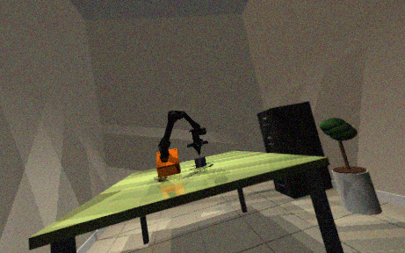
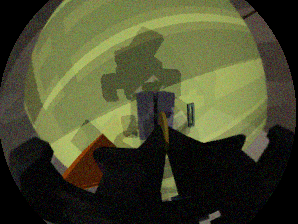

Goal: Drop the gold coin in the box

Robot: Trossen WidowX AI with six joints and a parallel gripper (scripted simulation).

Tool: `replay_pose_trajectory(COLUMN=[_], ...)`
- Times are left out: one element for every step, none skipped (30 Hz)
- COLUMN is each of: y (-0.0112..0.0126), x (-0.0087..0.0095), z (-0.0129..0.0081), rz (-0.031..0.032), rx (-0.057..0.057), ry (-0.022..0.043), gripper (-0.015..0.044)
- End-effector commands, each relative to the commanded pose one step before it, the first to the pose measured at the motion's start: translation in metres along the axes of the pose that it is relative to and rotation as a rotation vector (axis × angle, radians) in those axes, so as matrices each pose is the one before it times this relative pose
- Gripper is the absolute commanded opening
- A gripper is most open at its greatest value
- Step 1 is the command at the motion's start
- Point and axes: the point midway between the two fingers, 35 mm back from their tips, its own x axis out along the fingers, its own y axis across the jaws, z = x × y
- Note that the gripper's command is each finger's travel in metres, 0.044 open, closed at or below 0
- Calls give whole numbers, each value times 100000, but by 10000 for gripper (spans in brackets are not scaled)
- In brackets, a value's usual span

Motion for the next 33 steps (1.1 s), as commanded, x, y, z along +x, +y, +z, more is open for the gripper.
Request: replay_pose_trajectory(y=[399,53,43,36,48,-77,-77,-77,-77,0,0,0,0,0,0,0,0,2,3,5,8,21,23,22,20,17,14,10,5,-1,-6,-10,-12], x=[156,22,18,12,9,-34,-34,-34,-34,0,0,0,0,0,0,0,0,26,42,63,89,72,51,44,43,44,44,45,46,47,48,47,46], z=[-26,-1,-9,-17,-35,21,20,20,20,0,0,0,0,0,0,0,0,-4,-6,-9,-13,-22,-25,-26,-25,-22,-20,-17,-13,-9,-5,-2,1], rz=[226,2,1,1,2,-89,-89,-89,-89,0,0,0,0,0,0,0,0,-1,-1,-2,-2,-1,0,0,0,-1,-1,-1,-1,-1,-2,-2,-2], rx=[1097,164,100,51,23,-170,-170,-170,-170,0,0,0,0,0,0,0,0,-7,-12,-18,-25,-107,-148,-153,-134,-108,-82,-55,-30,-4,17,33,40], ry=[115,1,1,1,2,-25,-24,-24,-24,0,0,0,0,0,0,0,0,1,2,3,4,2,1,1,1,2,2,2,2,2,2,2,2], gripper=[0,0,0,0,0,4,0,0,0,0,0,0,0,0,0,0,0,0,0,0,0,0,0,0,0,0,0,0,0,0,0,0,0])
